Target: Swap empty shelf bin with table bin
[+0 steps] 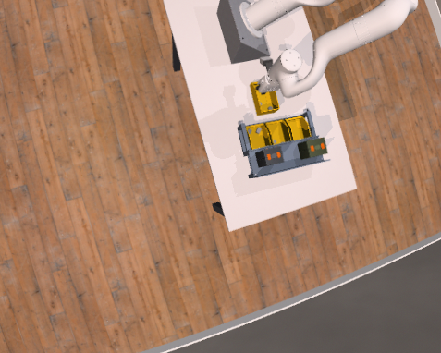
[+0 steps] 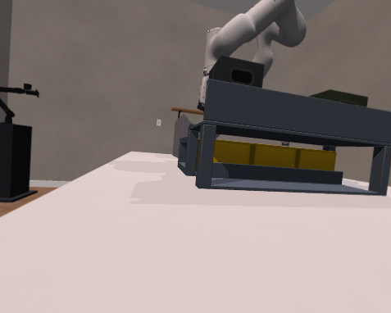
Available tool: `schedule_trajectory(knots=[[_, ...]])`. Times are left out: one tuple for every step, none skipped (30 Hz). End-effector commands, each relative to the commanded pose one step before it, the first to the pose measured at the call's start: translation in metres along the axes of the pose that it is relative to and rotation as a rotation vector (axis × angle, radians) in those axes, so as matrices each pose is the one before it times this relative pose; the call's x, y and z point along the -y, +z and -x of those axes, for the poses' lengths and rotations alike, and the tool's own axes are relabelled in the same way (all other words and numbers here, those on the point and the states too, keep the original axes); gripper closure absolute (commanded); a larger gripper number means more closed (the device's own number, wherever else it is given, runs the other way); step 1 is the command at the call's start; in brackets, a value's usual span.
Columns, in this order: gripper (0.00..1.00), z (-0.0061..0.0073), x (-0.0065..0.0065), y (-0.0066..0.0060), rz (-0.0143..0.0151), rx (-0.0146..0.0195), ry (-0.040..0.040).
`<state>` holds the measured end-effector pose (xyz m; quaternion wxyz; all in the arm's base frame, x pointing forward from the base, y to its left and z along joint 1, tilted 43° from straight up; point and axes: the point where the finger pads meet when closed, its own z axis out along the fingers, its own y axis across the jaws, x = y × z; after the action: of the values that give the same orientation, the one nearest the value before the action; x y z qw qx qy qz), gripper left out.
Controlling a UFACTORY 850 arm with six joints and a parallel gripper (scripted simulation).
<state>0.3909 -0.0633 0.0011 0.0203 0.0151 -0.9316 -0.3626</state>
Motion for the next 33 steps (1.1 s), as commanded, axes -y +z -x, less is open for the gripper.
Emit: schedule_trajectory(knots=[[1.00, 0.00067, 0.00030, -0.00071, -0.00092, 0.00143, -0.00051], [1.00, 0.00000, 0.00000, 0.00000, 0.00000, 0.00000, 0.00000], [1.00, 0.00000, 0.00000, 0.00000, 0.00000, 0.00000, 0.00000], [1.00, 0.00000, 0.00000, 0.00000, 0.00000, 0.00000, 0.00000], [1.00, 0.00000, 0.00000, 0.00000, 0.00000, 0.00000, 0.00000], [1.00, 0.00000, 0.00000, 0.00000, 0.00000, 0.00000, 0.00000], [1.00, 0.00000, 0.00000, 0.00000, 0.00000, 0.00000, 0.00000], [1.00, 0.00000, 0.00000, 0.00000, 0.00000, 0.00000, 0.00000], [1.00, 0.00000, 0.00000, 0.00000, 0.00000, 0.00000, 0.00000], [1.00, 0.00000, 0.00000, 0.00000, 0.00000, 0.00000, 0.00000], [1.00, 0.00000, 0.00000, 0.00000, 0.00000, 0.00000, 0.00000], [1.00, 0.00000, 0.00000, 0.00000, 0.00000, 0.00000, 0.00000], [1.00, 0.00000, 0.00000, 0.00000, 0.00000, 0.00000, 0.00000], [1.00, 0.00000, 0.00000, 0.00000, 0.00000, 0.00000, 0.00000], [1.00, 0.00000, 0.00000, 0.00000, 0.00000, 0.00000, 0.00000], [1.00, 0.00002, -0.00001, 0.00000, -0.00001, 0.00000, 0.00019], [1.00, 0.00013, -0.00010, 0.00001, -0.00005, 0.00000, 0.00130], [1.00, 0.00034, -0.00026, 0.00001, -0.00013, -0.00001, 0.00336], [1.00, 0.00063, -0.00048, 0.00003, -0.00024, -0.00002, 0.00623], [1.00, 0.00099, -0.00077, 0.00004, -0.00037, -0.00002, 0.00977], [1.00, 0.00000, 0.00000, 0.00000, 0.00000, 0.00000, 0.00000], [1.00, 0.00000, 0.00000, 0.00000, 0.00000, 0.00000, 0.00000], [1.00, 0.00138, -0.00111, 0.00006, -0.00051, -0.00002, 0.01382], [1.00, 0.00180, -0.00151, 0.00009, -0.00067, -0.00001, 0.01827], [1.00, 0.00223, -0.00196, 0.00012, -0.00082, 0.00001, 0.02300], [1.00, 0.00264, -0.00247, 0.00016, -0.00095, 0.00004, 0.02788], [1.00, 0.00301, -0.00304, 0.00020, -0.00107, 0.00009, 0.03281], [1.00, 0.00331, -0.00367, 0.00025, -0.00117, 0.00016, 0.03769], [1.00, 0.00353, -0.00435, 0.00031, -0.00122, 0.00024, 0.04244], [1.00, 0.00365, -0.00507, 0.00038, -0.00124, 0.00032, 0.04697], [1.00, 0.00365, -0.00582, 0.00045, -0.00121, 0.00041, 0.05120], [1.00, 0.00351, -0.00657, 0.00053, -0.00113, 0.00049, 0.05508], [1.00, 0.00323, -0.00731, 0.00062, -0.00101, 0.00055, 0.05854]])
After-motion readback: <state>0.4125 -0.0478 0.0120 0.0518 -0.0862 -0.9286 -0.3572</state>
